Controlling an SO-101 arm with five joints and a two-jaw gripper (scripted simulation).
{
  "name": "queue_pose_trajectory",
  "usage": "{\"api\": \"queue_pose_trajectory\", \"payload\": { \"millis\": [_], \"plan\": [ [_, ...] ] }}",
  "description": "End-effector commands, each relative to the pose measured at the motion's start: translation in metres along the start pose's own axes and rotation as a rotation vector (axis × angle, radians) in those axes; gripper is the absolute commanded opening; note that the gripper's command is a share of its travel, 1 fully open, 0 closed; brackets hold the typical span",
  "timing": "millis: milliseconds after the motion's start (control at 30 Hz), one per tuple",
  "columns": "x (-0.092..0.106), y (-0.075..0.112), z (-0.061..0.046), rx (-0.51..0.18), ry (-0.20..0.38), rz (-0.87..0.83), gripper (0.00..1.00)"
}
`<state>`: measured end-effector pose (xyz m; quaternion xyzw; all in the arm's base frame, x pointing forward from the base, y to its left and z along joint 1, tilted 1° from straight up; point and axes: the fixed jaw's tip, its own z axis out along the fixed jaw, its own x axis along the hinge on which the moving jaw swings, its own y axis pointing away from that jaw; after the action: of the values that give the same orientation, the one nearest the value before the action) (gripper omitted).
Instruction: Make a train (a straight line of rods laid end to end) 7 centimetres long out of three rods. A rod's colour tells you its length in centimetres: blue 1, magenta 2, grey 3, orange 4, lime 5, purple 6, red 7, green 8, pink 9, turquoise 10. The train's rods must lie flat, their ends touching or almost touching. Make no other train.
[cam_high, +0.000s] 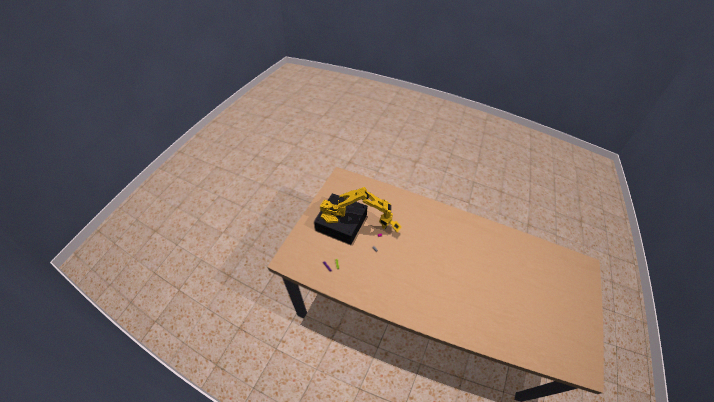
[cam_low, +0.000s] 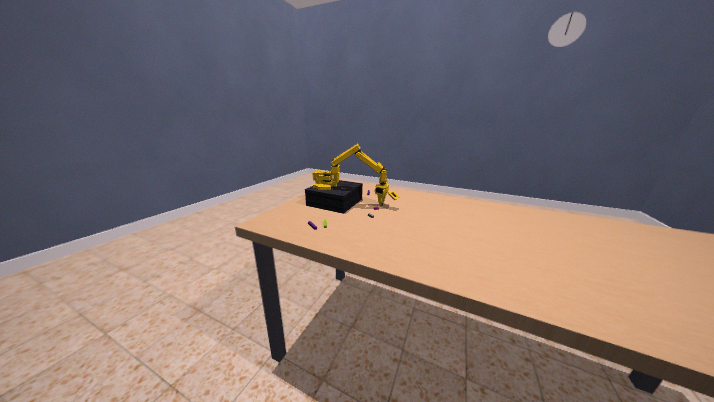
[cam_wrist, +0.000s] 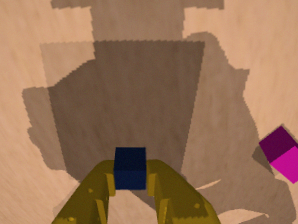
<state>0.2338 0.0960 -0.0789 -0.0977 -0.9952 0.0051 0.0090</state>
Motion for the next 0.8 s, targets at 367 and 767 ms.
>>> {"api": "queue_pose_trajectory", "payload": {
  "millis": [367,767],
  "plan": [
    [0.0009,0.0011,0.0036,-0.001,0.001,0.0,0.0],
    [0.0006,0.0009,0.0003,-0.001,0.001,0.0,0.0]
  ]
}}
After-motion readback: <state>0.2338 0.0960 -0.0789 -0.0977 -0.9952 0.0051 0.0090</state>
